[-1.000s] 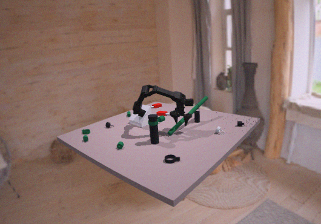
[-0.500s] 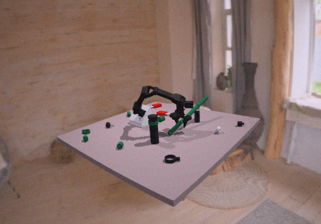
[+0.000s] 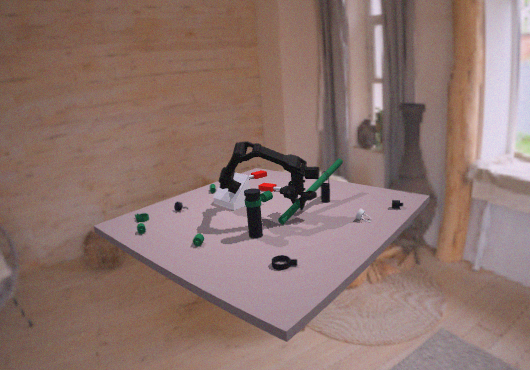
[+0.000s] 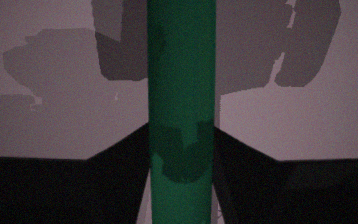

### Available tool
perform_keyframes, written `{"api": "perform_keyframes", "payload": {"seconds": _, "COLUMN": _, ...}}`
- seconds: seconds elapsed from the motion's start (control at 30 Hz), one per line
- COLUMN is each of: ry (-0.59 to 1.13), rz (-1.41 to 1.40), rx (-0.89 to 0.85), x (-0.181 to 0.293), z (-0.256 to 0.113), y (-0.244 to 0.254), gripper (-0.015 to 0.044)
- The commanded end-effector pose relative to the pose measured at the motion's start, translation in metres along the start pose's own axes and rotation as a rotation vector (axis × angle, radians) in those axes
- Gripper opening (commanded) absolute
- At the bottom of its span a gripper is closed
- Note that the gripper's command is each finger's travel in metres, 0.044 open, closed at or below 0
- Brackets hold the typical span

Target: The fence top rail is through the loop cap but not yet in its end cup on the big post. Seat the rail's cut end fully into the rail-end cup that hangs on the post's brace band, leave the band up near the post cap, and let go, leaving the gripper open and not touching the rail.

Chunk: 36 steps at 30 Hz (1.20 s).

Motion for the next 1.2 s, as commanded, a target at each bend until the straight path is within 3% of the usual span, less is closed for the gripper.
{"api": "perform_keyframes", "payload": {"seconds": 0.0, "ry": -0.002, "rz": 0.0, "rx": -0.004, "x": 0.0, "z": 0.0, "y": 0.001, "gripper": 0.013}}
{"api": "perform_keyframes", "payload": {"seconds": 0.2, "ry": -0.002, "rz": 0.0, "rx": -0.004, "x": 0.0, "z": -0.005, "y": 0.0, "gripper": 0.0}}
{"api": "perform_keyframes", "payload": {"seconds": 0.83, "ry": -0.342, "rz": 0.049, "rx": -0.152, "x": -0.012, "z": -0.085, "y": -0.014, "gripper": 0.0}}
{"api": "perform_keyframes", "payload": {"seconds": 1.17, "ry": -0.35, "rz": 0.051, "rx": -0.158, "x": -0.012, "z": -0.088, "y": -0.015, "gripper": 0.0}}
Point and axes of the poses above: the point midway between the two fingers, 35 mm back from their tips, its own z axis out along the fingers, its own y axis across the jaws, x = y × z, the point moved 4 cm from there along -z, back along the fingers, and after that the axes turned 2 degrees about -z, right-handed, at the moved point
